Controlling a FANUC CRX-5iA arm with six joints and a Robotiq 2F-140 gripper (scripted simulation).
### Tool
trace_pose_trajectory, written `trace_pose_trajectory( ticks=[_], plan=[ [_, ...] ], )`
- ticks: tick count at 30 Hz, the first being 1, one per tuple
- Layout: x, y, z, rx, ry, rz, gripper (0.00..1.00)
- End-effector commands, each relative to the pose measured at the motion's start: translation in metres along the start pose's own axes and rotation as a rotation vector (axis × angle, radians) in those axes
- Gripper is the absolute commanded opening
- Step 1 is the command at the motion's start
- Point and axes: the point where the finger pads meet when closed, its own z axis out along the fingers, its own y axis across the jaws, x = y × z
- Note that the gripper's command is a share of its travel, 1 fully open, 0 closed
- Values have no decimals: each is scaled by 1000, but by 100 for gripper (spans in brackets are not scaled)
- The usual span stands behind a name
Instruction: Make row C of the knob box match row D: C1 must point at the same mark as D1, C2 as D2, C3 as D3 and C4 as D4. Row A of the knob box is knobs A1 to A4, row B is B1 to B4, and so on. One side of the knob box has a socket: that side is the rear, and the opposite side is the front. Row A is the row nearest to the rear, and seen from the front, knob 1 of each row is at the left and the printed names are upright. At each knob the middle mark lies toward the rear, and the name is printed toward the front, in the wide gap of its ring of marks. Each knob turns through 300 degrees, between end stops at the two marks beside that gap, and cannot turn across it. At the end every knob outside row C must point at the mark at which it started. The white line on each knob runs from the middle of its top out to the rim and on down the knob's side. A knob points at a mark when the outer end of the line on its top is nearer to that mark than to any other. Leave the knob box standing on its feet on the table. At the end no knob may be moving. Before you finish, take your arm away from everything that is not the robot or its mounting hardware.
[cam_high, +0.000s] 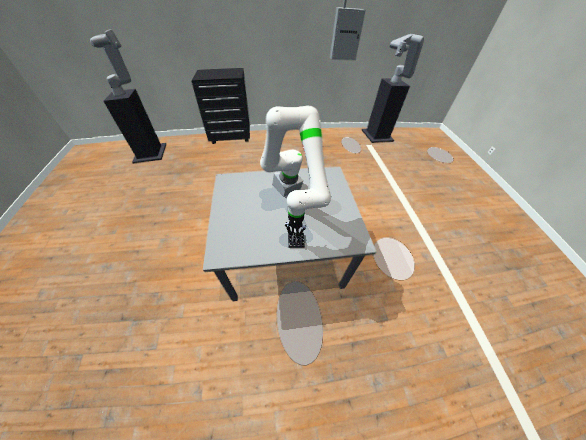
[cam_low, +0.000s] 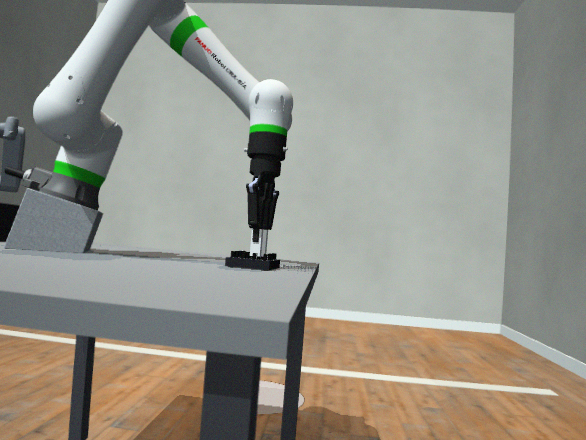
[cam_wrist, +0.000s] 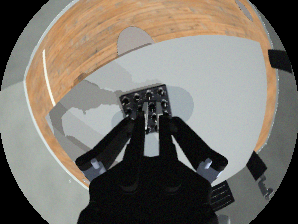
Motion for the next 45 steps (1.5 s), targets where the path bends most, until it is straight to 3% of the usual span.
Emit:
trace_pose_trajectory(
  ticks=[1,13,24,39,40,45],
  plan=[
    [0,0,0,0,0,0,12],
    [0,0,-10,0,0,0,12],
    [0,0,-37,0,0,0,12],
    [0,0,-38,0,0,0,12],
    [0,0,-38,0,0,0,100],
    [0,0,-44,0,0,0,100]
  ],
)
